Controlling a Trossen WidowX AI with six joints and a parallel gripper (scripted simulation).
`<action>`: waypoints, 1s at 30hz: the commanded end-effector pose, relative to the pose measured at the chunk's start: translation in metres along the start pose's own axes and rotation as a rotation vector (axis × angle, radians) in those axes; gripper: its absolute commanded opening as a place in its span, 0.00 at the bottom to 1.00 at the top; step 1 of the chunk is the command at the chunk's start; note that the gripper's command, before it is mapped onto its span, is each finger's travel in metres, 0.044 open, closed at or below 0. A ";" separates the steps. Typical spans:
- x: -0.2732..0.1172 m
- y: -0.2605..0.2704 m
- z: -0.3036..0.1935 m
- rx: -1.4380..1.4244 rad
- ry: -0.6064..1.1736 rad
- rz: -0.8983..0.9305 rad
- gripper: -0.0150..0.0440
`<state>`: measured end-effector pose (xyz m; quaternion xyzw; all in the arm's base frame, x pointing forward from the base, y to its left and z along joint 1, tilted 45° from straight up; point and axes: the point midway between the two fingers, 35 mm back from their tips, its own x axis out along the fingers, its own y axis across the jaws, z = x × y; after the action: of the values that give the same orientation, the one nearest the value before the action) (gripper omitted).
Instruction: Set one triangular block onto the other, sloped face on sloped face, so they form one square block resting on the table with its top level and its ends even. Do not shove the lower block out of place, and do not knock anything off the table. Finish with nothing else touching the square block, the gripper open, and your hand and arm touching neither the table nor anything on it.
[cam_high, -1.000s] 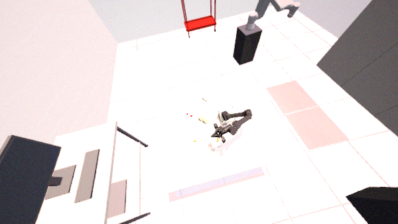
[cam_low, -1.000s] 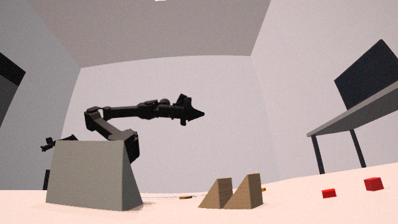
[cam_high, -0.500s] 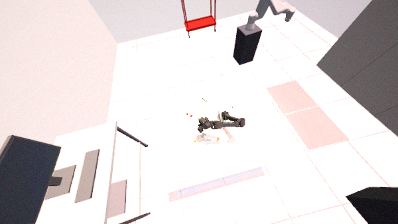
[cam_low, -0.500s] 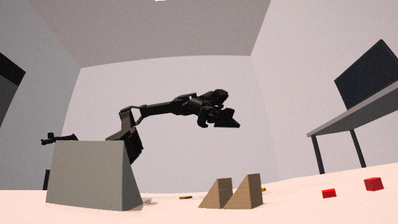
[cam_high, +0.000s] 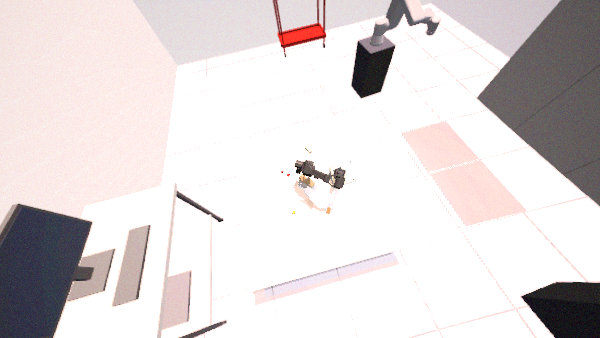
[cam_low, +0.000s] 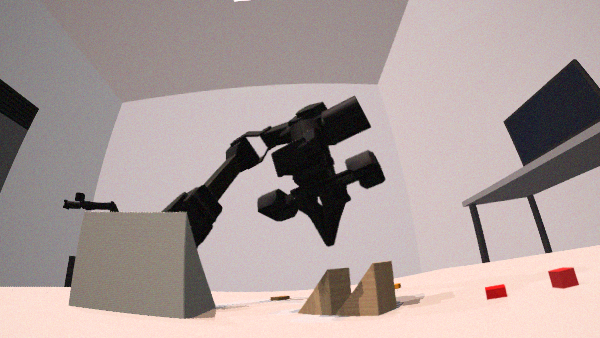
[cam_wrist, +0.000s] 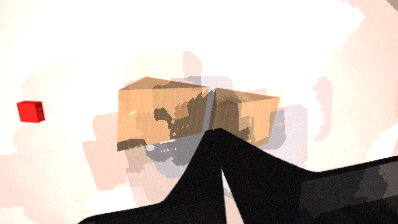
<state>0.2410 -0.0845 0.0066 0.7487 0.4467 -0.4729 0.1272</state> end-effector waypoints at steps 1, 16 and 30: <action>0.018 -0.020 0.021 0.279 0.090 -0.152 0.25; 0.028 -0.021 0.021 0.293 0.094 -0.159 0.25; 0.051 -0.024 0.018 0.293 0.094 -0.158 0.25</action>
<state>0.2197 -0.0586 -0.0353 0.7432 0.4364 -0.5058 -0.0384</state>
